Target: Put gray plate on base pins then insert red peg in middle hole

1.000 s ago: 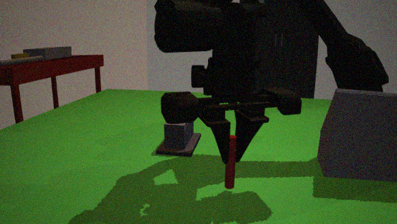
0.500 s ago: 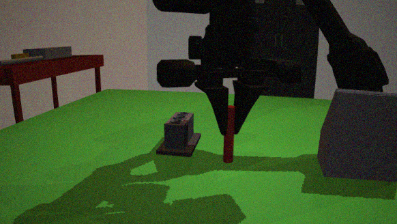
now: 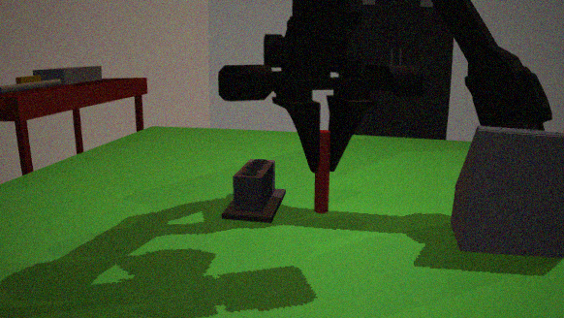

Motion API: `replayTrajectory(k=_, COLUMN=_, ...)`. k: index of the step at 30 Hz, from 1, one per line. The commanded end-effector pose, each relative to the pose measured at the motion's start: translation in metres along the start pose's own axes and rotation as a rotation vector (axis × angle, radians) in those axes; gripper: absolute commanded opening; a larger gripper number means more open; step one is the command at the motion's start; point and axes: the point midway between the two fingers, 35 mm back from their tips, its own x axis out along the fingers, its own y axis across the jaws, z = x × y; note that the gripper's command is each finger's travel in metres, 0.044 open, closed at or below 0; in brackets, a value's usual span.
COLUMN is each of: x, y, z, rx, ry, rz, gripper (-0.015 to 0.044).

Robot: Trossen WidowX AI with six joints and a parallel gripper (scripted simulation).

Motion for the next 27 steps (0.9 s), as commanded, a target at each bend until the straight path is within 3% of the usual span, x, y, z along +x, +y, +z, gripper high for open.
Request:
replayTrajectory(k=1, x=-0.003, y=0.005, z=0.009, rx=-0.003, ry=0.006, rz=0.007, gripper=0.0000)
replayTrajectory(k=27, x=-0.009, y=0.028, z=0.078, rx=-0.001, ry=0.017, rz=0.023, gripper=0.0000)
